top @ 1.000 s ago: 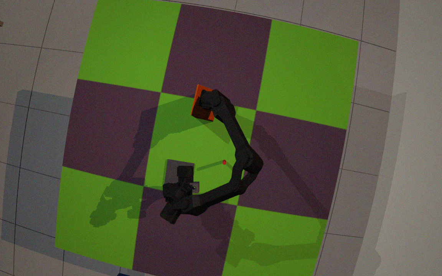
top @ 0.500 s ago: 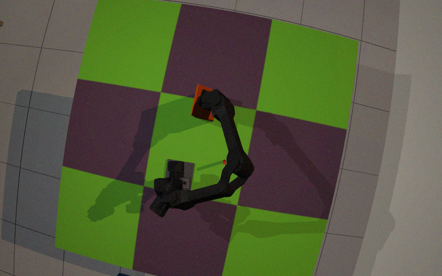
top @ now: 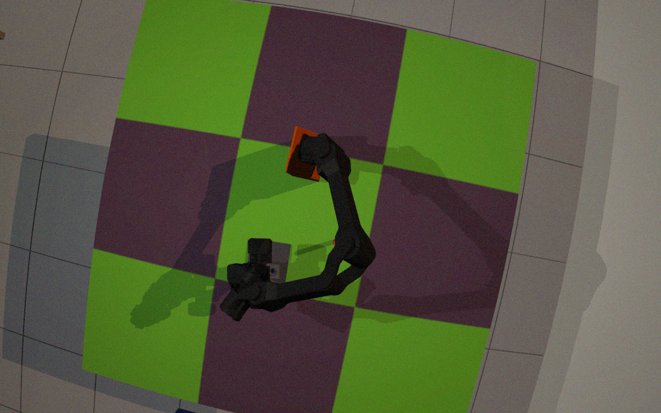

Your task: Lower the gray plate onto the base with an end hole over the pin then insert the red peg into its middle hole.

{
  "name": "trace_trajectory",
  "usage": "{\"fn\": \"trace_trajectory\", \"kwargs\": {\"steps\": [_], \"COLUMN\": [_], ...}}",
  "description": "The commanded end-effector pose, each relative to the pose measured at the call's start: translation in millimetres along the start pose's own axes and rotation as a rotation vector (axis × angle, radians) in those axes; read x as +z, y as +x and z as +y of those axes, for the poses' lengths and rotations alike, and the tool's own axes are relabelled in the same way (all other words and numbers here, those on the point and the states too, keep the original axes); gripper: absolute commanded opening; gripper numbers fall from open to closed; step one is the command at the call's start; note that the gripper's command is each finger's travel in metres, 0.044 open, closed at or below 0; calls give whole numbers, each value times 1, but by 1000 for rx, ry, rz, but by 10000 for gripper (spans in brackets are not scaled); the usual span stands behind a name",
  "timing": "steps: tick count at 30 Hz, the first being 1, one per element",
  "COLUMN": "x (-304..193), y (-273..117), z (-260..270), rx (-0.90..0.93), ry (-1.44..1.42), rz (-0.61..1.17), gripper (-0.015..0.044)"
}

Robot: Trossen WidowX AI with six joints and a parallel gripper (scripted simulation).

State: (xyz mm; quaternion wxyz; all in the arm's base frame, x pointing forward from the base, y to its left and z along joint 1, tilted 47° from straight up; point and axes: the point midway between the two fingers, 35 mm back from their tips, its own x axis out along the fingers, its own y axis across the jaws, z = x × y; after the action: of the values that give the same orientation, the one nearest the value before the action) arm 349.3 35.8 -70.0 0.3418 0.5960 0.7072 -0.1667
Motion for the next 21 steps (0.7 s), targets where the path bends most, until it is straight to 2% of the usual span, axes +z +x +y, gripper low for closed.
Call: {"fn": "trace_trajectory", "kwargs": {"steps": [1, 13, 21], "x": [1, 2, 2], "y": [0, 1, 16], "z": [0, -1, -1], "rx": [-1, -1, -1], "ry": [-6, -6, -6], "rz": [-3, -3, -2], "gripper": [0, 0, 0]}}
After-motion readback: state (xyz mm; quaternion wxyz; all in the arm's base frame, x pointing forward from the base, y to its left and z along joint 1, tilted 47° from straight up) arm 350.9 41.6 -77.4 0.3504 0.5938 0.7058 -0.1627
